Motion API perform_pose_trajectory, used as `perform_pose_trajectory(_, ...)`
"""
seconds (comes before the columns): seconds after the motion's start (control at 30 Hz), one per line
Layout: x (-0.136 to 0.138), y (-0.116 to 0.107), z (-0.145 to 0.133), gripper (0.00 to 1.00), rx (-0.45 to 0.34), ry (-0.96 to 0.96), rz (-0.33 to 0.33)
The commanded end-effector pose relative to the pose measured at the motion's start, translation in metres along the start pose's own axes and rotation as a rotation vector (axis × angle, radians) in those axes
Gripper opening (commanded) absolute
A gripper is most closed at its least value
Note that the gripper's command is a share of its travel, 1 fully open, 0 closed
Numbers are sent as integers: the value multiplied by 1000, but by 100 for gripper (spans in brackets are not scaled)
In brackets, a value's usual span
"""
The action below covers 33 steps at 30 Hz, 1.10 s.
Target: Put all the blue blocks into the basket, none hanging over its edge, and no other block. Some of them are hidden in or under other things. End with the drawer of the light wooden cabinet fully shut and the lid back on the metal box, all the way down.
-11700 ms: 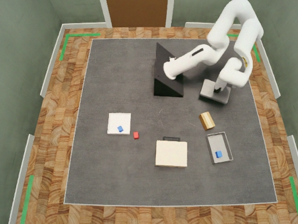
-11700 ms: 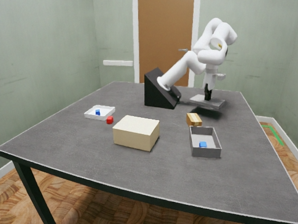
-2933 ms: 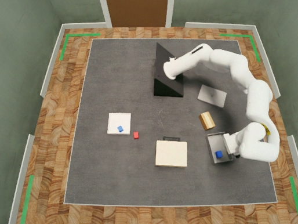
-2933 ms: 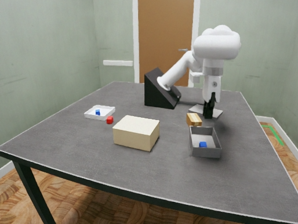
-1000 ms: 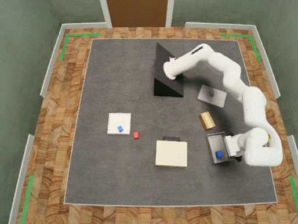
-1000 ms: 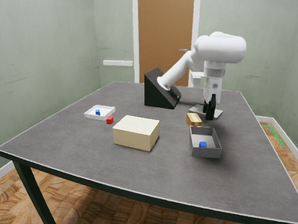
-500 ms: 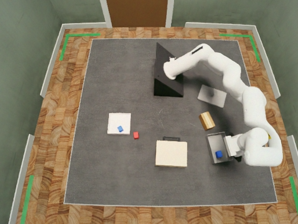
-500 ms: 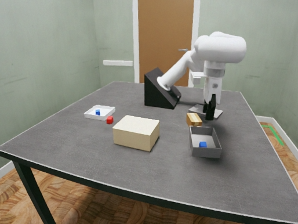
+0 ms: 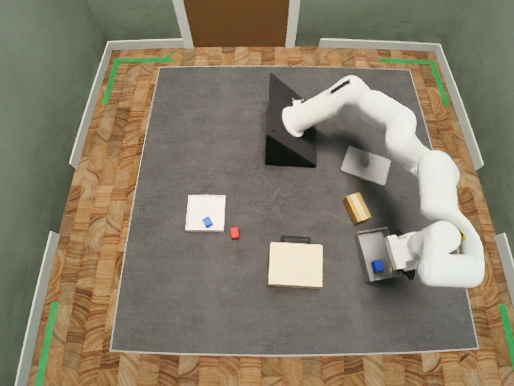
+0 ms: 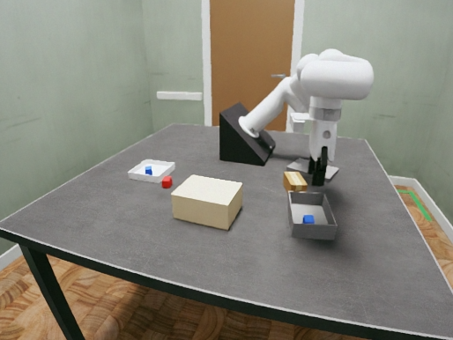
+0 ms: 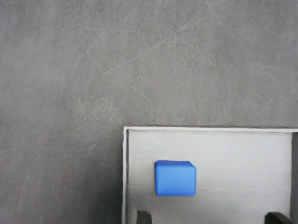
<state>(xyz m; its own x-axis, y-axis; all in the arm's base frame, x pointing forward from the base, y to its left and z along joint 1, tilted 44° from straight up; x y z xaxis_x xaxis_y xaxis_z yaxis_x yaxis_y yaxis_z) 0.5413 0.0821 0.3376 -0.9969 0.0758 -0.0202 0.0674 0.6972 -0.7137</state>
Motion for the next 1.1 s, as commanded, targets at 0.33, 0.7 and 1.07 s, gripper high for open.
perform_pose_trajectory(0.33,-1,32,0,67,0,-1,4)
perform_pose_trajectory(0.7,-1,66,-1,67,0,-1,4)
perform_pose_trajectory(1.07,-2,100,-1,67,0,-1,4)
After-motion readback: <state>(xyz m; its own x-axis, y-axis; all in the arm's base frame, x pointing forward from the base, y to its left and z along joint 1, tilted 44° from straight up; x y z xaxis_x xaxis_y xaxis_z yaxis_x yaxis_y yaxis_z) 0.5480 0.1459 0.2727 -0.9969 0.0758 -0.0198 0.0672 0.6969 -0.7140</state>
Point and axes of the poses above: the point where the finger pads meet when closed, its own y axis out along the fingers, its own x axis across the jaws, z = x × y, the point moved 10 cm from there along -y, back along the fingers, and after that the axes turned 10 degrees about y, right-handed, at the moved point
